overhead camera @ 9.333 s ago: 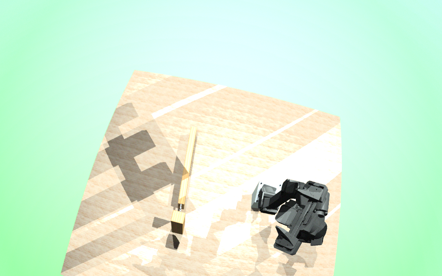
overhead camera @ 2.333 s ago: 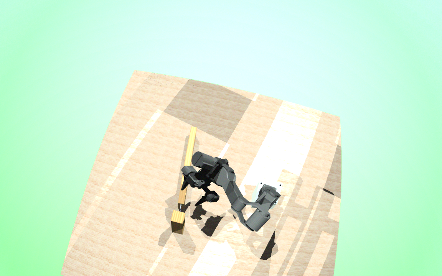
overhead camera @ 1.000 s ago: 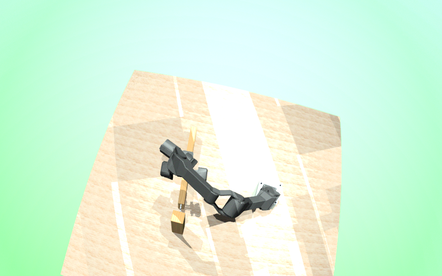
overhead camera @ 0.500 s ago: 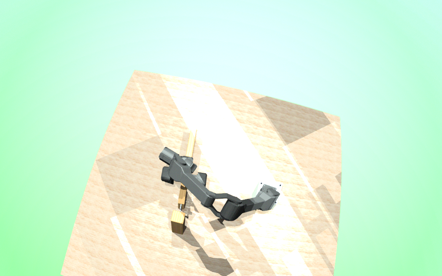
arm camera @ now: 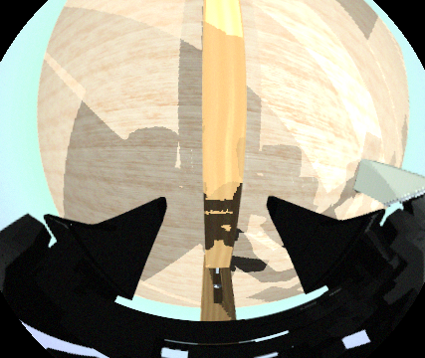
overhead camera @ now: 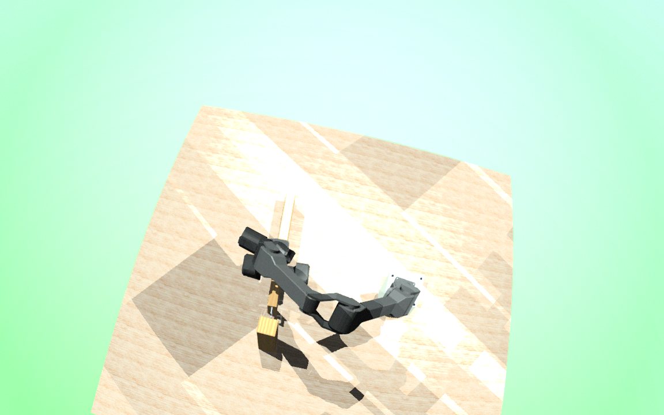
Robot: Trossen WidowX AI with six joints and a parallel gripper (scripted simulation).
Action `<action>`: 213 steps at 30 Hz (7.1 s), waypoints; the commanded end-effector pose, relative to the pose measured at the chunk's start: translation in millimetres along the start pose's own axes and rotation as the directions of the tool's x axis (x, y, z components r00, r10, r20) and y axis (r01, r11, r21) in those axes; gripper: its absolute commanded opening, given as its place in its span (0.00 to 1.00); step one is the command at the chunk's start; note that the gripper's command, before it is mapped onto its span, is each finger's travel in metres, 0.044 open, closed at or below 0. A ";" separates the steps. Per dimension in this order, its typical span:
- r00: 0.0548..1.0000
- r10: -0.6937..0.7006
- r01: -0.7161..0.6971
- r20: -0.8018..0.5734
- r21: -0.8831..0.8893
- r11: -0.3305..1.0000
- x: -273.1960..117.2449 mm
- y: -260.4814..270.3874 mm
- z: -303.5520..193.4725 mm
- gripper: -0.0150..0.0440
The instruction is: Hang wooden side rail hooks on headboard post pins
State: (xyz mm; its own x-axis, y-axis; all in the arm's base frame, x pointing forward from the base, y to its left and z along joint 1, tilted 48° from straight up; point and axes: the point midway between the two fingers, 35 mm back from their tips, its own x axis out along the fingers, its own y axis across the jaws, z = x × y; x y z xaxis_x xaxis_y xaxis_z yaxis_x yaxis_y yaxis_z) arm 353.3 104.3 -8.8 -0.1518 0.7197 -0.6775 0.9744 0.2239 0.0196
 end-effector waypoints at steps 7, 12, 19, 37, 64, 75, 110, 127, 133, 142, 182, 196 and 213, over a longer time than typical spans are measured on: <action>1.000 -0.004 0.004 -0.006 0.007 1.000 17.1 -1.3 -1.3 1.00; 1.000 -0.004 0.004 -0.007 0.007 1.000 25.0 -1.7 -1.6 1.00; 1.000 -0.004 0.004 -0.009 0.007 1.000 36.1 -2.6 -2.2 1.00; 1.000 -0.004 0.004 -0.010 0.007 1.000 41.4 -3.1 -2.5 0.45; 1.000 -0.004 0.005 -0.010 0.094 0.996 40.8 -10.3 -2.9 0.25; 1.000 -0.005 0.006 -0.010 0.095 0.995 40.8 -15.0 -3.2 0.25; 1.000 -0.005 0.006 -0.010 0.095 0.995 38.7 -16.2 -4.3 0.25; 1.000 -0.005 0.006 -0.010 0.095 0.995 35.9 -16.2 -4.3 0.25; 1.000 -0.005 0.006 -0.009 0.095 0.995 34.9 -16.2 -4.2 0.25; 1.000 -0.005 0.006 -0.009 0.095 0.995 33.4 -16.2 -4.2 0.25; 1.000 -0.005 0.006 -0.009 0.095 0.995 26.7 -16.2 -4.1 0.25; 1.000 -0.005 0.005 -0.009 0.095 0.995 24.4 -16.1 -4.1 0.25; 1.000 -0.005 0.005 -0.009 0.095 0.995 21.5 -16.1 -4.0 0.25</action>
State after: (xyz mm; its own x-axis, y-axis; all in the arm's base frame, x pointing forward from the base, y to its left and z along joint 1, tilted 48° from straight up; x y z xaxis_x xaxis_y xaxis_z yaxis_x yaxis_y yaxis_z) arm 331.0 123.5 -22.0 -0.1678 0.7291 -0.6635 0.9834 0.1706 -0.0613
